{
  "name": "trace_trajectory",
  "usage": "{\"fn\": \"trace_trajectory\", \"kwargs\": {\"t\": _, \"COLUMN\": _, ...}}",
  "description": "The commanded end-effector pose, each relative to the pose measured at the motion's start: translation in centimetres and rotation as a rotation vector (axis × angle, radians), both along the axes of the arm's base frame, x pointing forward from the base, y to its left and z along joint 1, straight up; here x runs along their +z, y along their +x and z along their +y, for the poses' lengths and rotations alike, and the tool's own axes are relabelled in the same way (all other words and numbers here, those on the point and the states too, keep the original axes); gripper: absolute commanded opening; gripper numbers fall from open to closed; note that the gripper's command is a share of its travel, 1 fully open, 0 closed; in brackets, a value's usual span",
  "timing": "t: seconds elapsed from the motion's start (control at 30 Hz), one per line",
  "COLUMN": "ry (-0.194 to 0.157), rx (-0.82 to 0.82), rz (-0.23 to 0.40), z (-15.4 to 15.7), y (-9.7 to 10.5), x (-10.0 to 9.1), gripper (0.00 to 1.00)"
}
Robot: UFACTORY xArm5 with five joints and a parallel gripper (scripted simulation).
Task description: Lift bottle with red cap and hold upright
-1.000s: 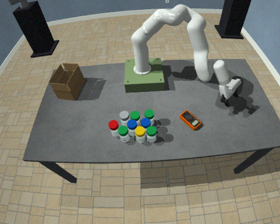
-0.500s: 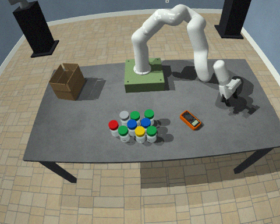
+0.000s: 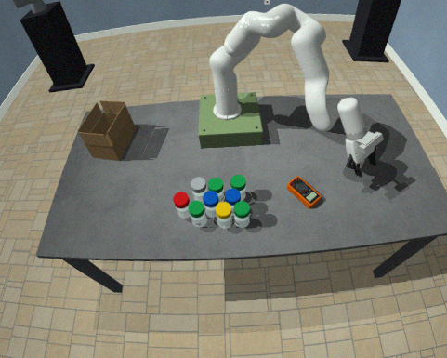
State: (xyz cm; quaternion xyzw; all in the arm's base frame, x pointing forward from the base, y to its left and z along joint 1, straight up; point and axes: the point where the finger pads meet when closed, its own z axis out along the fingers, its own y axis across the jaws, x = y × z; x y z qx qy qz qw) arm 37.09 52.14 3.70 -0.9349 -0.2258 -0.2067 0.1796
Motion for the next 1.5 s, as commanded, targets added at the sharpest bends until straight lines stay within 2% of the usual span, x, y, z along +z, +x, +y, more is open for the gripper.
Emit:
{"fn": "trace_trajectory", "kwargs": {"t": 0.0, "ry": -0.02, "rx": -0.078, "rz": 0.029, "z": -3.0, "y": 2.6, "x": 1.5, "gripper": 0.79}}
{"fn": "trace_trajectory", "kwargs": {"t": 0.37, "ry": -0.062, "rx": -0.253, "rz": 0.099, "z": -10.3, "y": 7.1, "x": 4.1, "gripper": 0.79}}
{"fn": "trace_trajectory", "kwargs": {"t": 0.4, "ry": -0.069, "rx": -0.286, "rz": 0.112, "z": -11.7, "y": 7.8, "x": 4.5, "gripper": 0.79}}
{"fn": "trace_trajectory", "kwargs": {"t": 0.47, "ry": -0.069, "rx": -0.286, "rz": 0.112, "z": -11.7, "y": 7.8, "x": 4.5, "gripper": 0.79}}
{"fn": "trace_trajectory", "kwargs": {"t": 0.77, "ry": -0.101, "rx": -0.45, "rz": 0.181, "z": -19.0, "y": 10.3, "x": 6.9, "gripper": 0.79}}
{"fn": "trace_trajectory", "kwargs": {"t": 0.93, "ry": -0.115, "rx": -0.535, "rz": 0.217, "z": -22.9, "y": 11.0, "x": 8.0, "gripper": 0.79}}
{"fn": "trace_trajectory", "kwargs": {"t": 0.97, "ry": -0.12, "rx": -0.569, "rz": 0.232, "z": -24.4, "y": 11.2, "x": 8.5, "gripper": 0.79}}
{"fn": "trace_trajectory", "kwargs": {"t": 1.03, "ry": -0.12, "rx": -0.569, "rz": 0.232, "z": -24.4, "y": 11.2, "x": 8.5, "gripper": 0.79}}
{"fn": "trace_trajectory", "kwargs": {"t": 1.1, "ry": -0.128, "rx": -0.62, "rz": 0.254, "z": -26.8, "y": 11.4, "x": 9.2, "gripper": 0.79}}
{"fn": "trace_trajectory", "kwargs": {"t": 1.47, "ry": -0.151, "rx": -0.813, "rz": 0.343, "z": -35.3, "y": 10.7, "x": 11.7, "gripper": 0.79}}
